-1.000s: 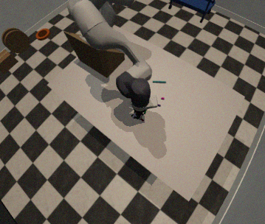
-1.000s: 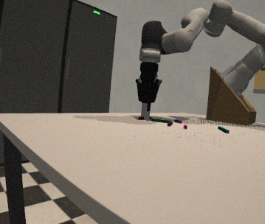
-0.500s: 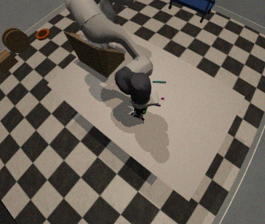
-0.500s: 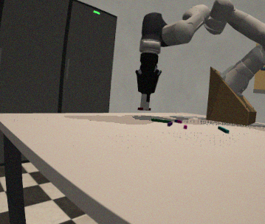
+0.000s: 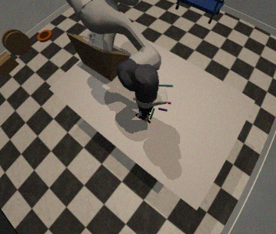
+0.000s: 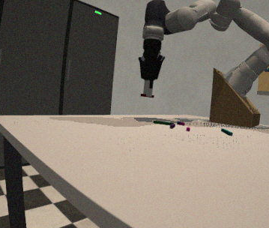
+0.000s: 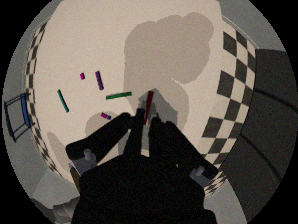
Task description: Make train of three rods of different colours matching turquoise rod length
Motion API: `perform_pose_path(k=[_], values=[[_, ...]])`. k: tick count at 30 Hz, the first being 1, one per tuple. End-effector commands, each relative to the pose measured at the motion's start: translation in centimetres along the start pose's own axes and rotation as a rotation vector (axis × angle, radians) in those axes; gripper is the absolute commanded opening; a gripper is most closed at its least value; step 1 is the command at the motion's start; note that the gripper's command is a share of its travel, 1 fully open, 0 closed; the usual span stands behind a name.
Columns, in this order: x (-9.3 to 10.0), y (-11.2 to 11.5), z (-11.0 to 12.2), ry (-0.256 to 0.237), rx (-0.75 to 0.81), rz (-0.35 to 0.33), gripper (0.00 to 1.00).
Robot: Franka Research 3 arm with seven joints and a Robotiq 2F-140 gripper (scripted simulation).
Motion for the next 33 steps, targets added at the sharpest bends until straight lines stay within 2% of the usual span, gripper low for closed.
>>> perform_pose_path(k=[1, 11, 17, 19, 33], values=[[-0.2, 0.4, -0.5, -0.012, 0.011, -0.014, 0.03], [-0.2, 0.3, -0.6, -0.013, -0.022, -0.013, 0.03], [-0.1, 0.2, -1.3, -0.014, -0.208, -0.012, 0.03], [-0.1, 0.2, -1.3, -0.014, -0.208, -0.012, 0.03], [0.0, 0.0, -2.4, -0.016, -0.473, -0.01, 0.03]])
Point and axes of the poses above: the point where the finger pads meet when closed, its own x axis back along the fingers, its own z axis across the jaws, y = z × x, the point moved 4 cm from there along x, back along the fingers, and after that the axes turned 13 degrees about x, right-handed, at the moved point
